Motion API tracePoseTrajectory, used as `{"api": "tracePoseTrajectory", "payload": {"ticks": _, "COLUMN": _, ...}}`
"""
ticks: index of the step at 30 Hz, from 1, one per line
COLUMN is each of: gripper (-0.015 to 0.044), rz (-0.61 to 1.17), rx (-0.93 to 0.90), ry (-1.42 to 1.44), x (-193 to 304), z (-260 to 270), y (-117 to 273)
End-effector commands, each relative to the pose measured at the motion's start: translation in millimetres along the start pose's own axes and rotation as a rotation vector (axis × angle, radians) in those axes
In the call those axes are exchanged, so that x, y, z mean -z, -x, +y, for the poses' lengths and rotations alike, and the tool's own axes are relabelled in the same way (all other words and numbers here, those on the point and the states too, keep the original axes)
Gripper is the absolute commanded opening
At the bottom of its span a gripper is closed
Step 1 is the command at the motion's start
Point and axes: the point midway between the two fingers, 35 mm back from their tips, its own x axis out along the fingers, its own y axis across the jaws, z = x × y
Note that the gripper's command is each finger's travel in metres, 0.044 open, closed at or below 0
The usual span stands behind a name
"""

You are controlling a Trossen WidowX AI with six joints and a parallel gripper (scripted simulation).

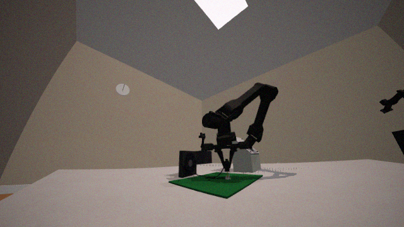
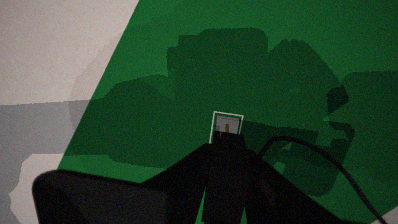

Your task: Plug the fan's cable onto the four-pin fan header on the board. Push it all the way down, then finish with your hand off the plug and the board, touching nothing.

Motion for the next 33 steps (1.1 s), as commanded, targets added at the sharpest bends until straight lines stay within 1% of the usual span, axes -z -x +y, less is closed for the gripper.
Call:
{"api": "tracePoseTrajectory", "payload": {"ticks": 1, "gripper": 0.0000, "rz": -0.004, "rx": -0.002, "ry": -0.004, "x": 0.0, "z": 0.1, "y": -1.2}}
{"api": "tracePoseTrajectory", "payload": {"ticks": 33, "gripper": 0.0000, "rz": -0.004, "rx": -0.003, "ry": -0.010, "x": 0.5, "z": 0.6, "y": -6.8}}
